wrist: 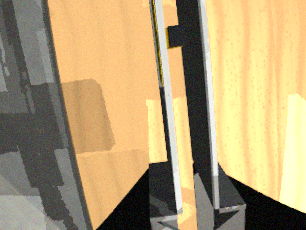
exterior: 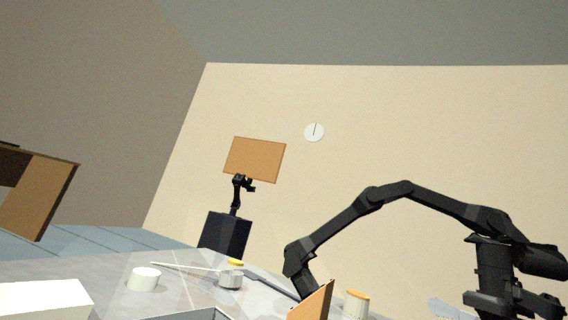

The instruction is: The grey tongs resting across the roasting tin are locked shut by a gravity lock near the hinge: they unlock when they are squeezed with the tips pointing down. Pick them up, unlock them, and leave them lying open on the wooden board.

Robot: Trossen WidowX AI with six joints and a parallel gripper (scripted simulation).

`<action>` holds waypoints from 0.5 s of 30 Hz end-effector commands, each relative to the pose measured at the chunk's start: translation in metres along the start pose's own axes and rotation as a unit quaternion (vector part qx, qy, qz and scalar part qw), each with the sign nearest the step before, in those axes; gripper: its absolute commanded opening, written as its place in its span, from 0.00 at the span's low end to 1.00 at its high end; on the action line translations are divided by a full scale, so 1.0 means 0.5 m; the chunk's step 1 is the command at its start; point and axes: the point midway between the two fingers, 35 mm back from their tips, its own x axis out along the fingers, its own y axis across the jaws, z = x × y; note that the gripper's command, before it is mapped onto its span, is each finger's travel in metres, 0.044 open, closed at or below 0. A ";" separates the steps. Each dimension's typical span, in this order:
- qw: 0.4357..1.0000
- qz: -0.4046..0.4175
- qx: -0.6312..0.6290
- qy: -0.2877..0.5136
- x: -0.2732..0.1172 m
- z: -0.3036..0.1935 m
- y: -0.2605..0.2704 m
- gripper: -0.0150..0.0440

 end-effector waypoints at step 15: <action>1.000 0.014 -0.002 -0.002 0.060 -0.002 0.001 0.00</action>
